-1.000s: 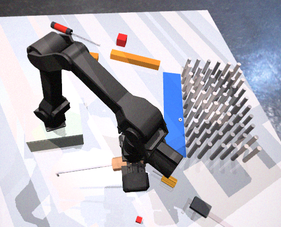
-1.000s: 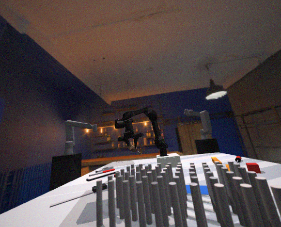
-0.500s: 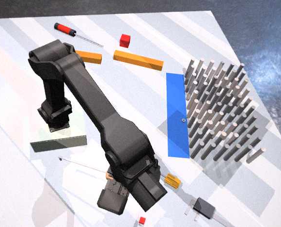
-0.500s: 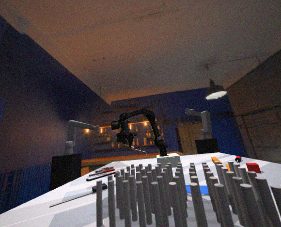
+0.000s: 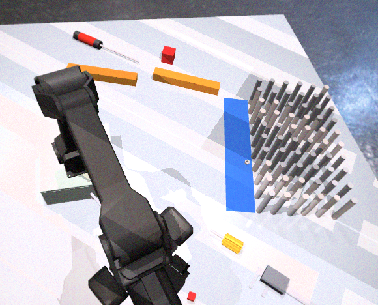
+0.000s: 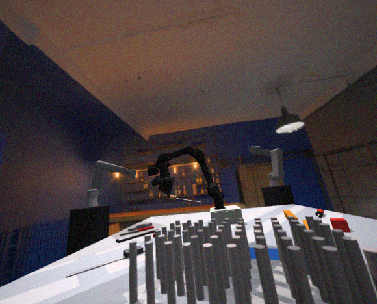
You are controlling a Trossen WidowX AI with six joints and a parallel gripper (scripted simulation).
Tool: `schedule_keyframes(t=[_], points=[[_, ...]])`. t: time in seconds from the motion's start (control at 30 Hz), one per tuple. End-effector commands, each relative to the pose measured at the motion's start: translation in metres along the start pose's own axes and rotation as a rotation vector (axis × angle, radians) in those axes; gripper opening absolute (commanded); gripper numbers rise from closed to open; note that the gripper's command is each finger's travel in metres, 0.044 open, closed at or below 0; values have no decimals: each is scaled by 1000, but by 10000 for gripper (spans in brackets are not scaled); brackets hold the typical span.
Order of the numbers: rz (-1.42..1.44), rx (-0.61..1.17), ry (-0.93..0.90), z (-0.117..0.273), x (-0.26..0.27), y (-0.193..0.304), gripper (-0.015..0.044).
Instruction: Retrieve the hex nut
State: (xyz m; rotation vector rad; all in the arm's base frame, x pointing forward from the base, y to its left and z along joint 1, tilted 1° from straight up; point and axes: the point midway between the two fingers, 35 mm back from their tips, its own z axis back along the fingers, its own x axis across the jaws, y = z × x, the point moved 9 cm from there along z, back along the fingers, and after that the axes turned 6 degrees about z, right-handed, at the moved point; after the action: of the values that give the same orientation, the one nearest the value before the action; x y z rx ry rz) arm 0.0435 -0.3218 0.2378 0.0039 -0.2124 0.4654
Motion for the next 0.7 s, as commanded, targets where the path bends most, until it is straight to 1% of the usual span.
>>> schedule_keyframes(t=[0.0, 0.67], points=[[-90, -19, -11, 6, -12, 1, 0], [-763, -81, -114, 26, -97, 28, 0]])
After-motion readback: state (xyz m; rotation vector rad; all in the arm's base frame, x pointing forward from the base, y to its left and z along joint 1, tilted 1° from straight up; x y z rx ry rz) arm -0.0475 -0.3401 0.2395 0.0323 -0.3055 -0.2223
